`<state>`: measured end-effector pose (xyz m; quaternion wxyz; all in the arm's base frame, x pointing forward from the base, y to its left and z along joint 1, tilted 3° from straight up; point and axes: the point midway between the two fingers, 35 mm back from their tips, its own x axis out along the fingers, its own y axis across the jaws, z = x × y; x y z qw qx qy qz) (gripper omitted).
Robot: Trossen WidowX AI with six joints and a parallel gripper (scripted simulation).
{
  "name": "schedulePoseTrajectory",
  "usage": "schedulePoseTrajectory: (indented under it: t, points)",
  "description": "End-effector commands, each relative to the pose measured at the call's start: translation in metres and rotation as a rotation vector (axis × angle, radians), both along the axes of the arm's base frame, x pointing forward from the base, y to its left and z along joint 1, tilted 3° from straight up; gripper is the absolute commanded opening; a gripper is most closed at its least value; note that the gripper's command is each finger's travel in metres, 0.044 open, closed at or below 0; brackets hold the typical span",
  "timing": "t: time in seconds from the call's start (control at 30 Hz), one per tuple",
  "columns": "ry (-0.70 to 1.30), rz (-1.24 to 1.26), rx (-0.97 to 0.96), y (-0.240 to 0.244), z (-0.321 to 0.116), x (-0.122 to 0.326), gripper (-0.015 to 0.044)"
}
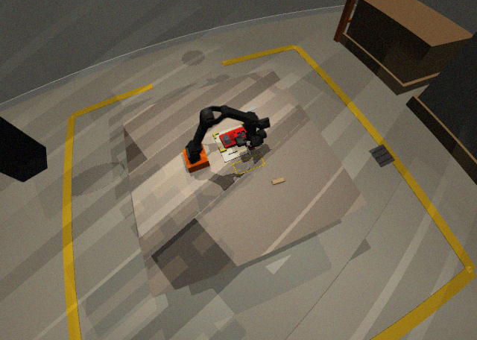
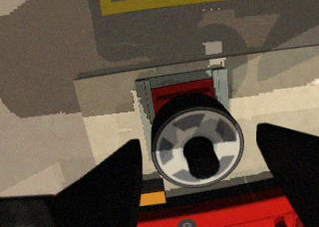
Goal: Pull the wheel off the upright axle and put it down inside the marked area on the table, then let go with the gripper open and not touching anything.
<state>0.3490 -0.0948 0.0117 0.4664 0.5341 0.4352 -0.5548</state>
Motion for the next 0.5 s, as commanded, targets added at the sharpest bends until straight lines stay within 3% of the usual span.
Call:
schedulePoseTrajectory:
  t: [0.0, 0.4, 0.47]
  points:
    - [0.0, 0.0, 0.0, 0.0, 0.0009, 0.0002, 0.0247]
    - [0.0, 0.0, 0.0, 0.0, 0.0009, 0.0002, 0.0167]
    - [0.0, 0.0, 0.0, 0.0, 0.001, 0.0002, 0.0115]
